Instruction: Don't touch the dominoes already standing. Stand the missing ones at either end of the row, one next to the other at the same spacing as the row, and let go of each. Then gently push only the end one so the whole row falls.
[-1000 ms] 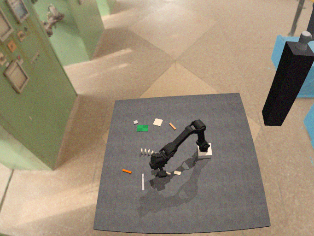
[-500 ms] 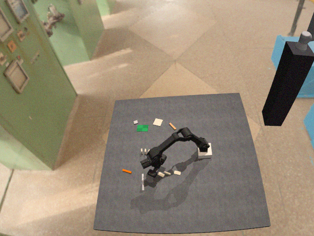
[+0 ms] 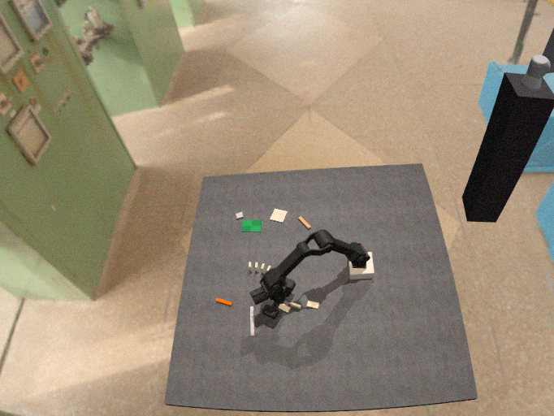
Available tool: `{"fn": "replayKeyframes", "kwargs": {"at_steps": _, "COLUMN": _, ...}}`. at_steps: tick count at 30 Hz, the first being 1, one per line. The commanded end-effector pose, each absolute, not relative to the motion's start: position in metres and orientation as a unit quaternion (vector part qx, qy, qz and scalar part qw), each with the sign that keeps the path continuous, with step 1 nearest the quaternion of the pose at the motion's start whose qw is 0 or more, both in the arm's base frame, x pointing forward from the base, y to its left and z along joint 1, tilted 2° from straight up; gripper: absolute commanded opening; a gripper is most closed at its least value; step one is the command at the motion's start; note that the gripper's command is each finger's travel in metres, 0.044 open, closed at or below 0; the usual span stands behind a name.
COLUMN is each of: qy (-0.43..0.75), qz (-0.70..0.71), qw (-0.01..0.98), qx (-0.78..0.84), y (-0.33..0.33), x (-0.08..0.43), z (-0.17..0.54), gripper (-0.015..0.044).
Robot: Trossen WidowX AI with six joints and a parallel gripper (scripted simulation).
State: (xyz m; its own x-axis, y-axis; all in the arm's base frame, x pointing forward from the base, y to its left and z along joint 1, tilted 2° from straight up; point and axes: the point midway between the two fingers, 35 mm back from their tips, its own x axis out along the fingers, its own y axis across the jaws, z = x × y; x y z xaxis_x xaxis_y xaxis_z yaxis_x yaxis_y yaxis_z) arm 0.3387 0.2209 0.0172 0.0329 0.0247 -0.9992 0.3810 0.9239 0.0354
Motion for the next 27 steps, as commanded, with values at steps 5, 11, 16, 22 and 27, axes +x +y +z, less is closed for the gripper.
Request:
{"fn": "replayKeyframes", "kwargs": {"at_steps": 5, "qy": 0.678, "qz": -0.120, "qw": 0.708, "qx": 0.156, "y": 0.224, "x": 0.343, "z": 0.017, "gripper": 0.0440}}
{"fn": "replayKeyframes", "kwargs": {"at_steps": 11, "qy": 0.678, "qz": -0.120, "qw": 0.708, "qx": 0.156, "y": 0.224, "x": 0.343, "z": 0.008, "gripper": 0.0440}}
{"fn": "replayKeyframes", "kwargs": {"at_steps": 16, "qy": 0.678, "qz": -0.120, "qw": 0.708, "qx": 0.156, "y": 0.224, "x": 0.343, "z": 0.007, "gripper": 0.0361}}
{"fn": "replayKeyframes", "kwargs": {"at_steps": 22, "qy": 0.678, "qz": -0.120, "qw": 0.708, "qx": 0.156, "y": 0.224, "x": 0.343, "z": 0.007, "gripper": 0.0204}}
{"fn": "replayKeyframes", "kwargs": {"at_steps": 27, "qy": 0.678, "qz": -0.120, "qw": 0.708, "qx": 0.156, "y": 0.224, "x": 0.343, "z": 0.007, "gripper": 0.0107}}
